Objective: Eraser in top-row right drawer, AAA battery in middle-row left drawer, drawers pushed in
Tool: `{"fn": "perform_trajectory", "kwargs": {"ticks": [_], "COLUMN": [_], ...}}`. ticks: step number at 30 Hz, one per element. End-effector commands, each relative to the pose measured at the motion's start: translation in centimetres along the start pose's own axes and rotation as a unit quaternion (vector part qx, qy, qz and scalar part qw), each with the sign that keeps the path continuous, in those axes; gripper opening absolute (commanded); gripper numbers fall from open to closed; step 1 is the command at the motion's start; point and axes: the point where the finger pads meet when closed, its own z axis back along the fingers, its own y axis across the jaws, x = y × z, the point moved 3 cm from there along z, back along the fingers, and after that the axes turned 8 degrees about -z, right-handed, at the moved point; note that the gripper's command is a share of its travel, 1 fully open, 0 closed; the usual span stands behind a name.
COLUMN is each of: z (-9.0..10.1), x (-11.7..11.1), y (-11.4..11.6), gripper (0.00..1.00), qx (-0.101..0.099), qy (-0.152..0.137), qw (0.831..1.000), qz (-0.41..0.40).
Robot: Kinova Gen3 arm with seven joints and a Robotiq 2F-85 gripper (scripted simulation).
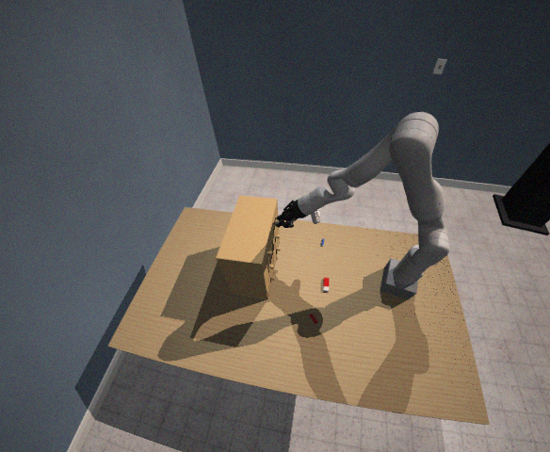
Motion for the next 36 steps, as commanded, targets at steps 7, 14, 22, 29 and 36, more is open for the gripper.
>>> {"fn": "perform_trajectory", "kwargs": {"ticks": [7, 14, 22, 29, 36], "z": [0.04, 0.04, 0.04, 0.04, 0.04], "x": [0.09, 0.09, 0.09, 0.09, 0.09], "y": [0.00, 0.00, 0.00, 0.00, 0.00], "gripper": [0.33, 0.33, 0.13, 0.13, 0.13], "qx": [0.000, 0.000, 0.000, 0.000, 0.000], "qy": [-0.001, -0.001, -0.001, -0.001, -0.001], "qw": [1.000, 1.000, 1.000, 1.000, 1.000], "qz": [0.000, 0.000, 0.000, 0.000, 0.000]}}
